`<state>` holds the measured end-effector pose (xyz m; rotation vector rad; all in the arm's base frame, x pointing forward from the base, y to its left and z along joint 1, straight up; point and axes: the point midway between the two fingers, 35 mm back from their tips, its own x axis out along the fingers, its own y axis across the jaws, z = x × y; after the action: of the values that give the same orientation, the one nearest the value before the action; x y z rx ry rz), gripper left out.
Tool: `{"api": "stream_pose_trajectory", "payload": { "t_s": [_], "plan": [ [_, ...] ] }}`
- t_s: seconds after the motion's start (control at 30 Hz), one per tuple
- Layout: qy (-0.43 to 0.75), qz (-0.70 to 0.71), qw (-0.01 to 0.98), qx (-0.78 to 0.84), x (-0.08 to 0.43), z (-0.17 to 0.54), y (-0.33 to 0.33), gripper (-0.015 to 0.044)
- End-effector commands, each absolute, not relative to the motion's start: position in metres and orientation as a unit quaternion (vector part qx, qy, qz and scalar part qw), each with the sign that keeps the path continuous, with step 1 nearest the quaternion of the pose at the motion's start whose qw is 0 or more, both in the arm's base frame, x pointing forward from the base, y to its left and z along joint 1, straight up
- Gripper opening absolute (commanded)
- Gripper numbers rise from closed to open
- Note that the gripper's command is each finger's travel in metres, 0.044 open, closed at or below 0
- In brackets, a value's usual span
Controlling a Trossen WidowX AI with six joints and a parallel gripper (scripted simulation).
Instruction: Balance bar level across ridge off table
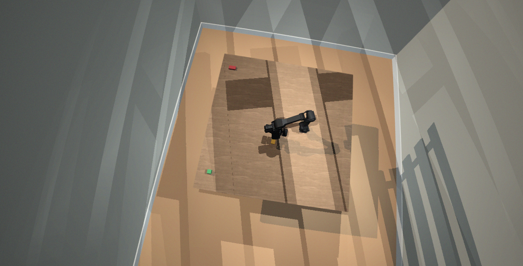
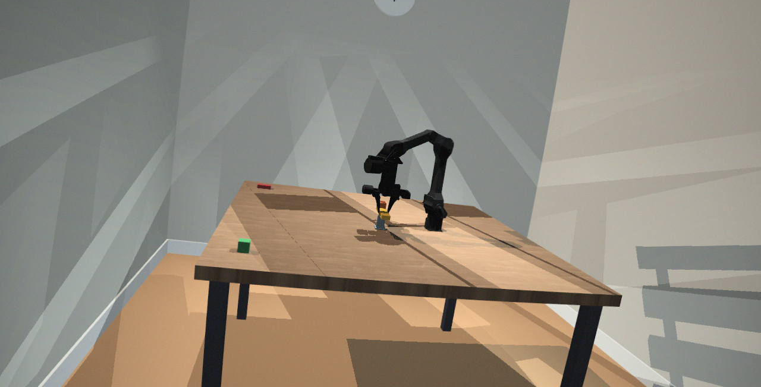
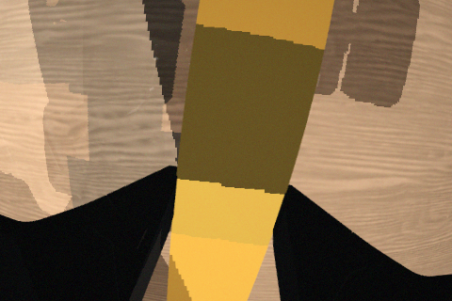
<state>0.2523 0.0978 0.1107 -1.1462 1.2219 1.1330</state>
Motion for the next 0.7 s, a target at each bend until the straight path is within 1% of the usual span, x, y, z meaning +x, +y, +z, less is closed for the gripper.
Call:
{"api": "stream_pose_trajectory", "payload": {
  "t_s": [0.0, 0.67],
  "plan": [
    [0.511, 0.475, 0.530, -0.482, 0.2526, 0.1101, 0.0975, 0.0000],
    [0.511, 0.475, 0.530, -0.482, 0.2527, 0.1085, 0.0974, 0.0000]
  ]
}}
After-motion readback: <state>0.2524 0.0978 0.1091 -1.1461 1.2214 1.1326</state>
